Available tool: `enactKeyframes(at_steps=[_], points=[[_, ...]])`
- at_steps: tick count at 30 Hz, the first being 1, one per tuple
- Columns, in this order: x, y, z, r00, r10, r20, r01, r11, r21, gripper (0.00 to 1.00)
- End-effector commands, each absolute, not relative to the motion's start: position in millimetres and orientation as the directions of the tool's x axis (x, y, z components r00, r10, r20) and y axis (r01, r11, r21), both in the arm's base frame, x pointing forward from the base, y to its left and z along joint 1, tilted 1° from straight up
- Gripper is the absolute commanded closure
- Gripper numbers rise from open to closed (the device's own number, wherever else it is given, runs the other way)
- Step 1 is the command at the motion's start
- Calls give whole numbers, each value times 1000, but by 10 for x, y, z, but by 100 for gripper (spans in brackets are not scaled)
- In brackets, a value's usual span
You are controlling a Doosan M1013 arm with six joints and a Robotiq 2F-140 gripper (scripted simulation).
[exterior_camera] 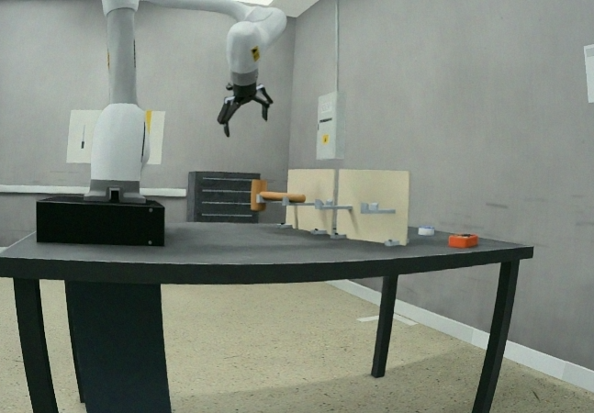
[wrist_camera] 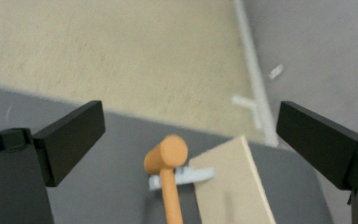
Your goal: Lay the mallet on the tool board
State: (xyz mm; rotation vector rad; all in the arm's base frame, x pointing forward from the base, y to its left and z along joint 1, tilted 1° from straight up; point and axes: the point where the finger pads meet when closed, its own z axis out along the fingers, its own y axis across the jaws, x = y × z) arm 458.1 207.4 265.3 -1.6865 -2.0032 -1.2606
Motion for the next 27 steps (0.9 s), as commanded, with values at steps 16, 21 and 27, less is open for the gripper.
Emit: enactKeyframes(at_steps=[16, 21, 27], points=[[5241, 1855, 1653, -189, 960, 207, 974, 156, 162, 0], [5344, 1814, 1502, -182, 976, 123, 979, 169, 110, 0], [5503, 1754, 1273, -179, 984, -8, 983, 179, 28, 0]])
